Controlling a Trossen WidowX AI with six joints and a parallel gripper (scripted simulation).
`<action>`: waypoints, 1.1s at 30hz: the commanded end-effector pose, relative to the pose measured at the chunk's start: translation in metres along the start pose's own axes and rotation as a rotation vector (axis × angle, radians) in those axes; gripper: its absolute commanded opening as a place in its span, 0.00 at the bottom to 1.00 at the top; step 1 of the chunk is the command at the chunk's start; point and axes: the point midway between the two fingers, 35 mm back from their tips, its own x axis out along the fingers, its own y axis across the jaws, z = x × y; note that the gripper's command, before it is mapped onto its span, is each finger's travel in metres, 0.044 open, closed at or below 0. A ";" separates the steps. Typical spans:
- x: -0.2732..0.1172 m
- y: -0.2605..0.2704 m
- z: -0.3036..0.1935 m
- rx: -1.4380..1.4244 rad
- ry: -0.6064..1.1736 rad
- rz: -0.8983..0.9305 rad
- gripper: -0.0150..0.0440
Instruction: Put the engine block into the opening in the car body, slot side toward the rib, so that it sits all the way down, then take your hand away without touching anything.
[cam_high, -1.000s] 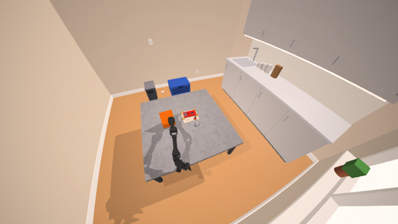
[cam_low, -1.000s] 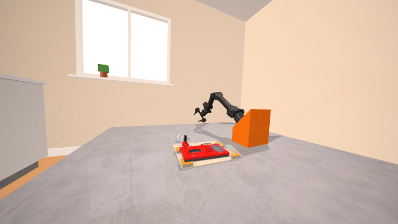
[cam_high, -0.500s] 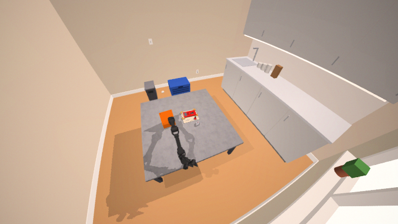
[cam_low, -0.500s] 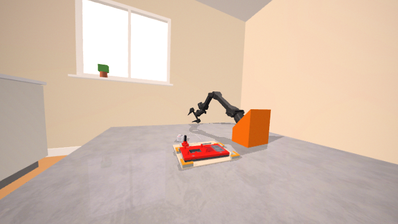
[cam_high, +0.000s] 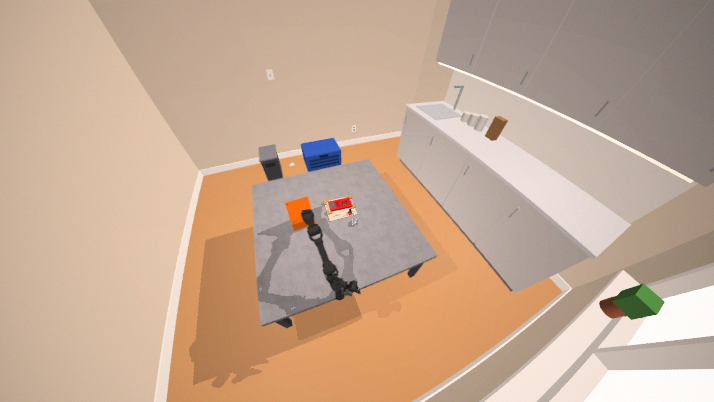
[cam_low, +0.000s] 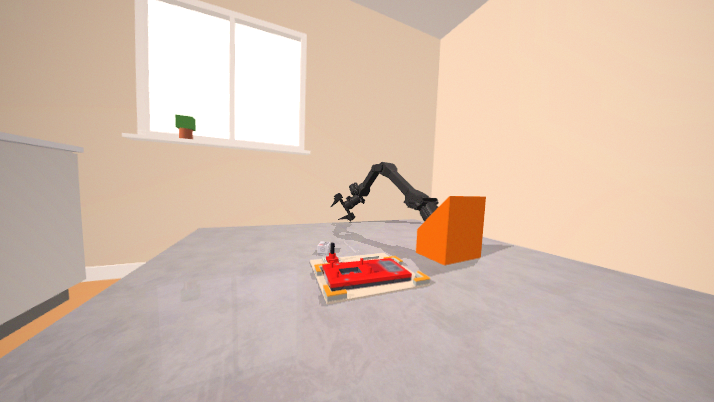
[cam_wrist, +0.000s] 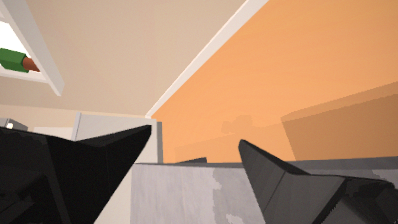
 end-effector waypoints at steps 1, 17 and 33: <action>0.006 0.002 -0.016 -0.024 0.024 -0.011 1.00; 0.026 0.019 -0.079 -0.134 0.121 -0.041 1.00; 0.034 0.034 -0.140 -0.253 0.224 -0.062 1.00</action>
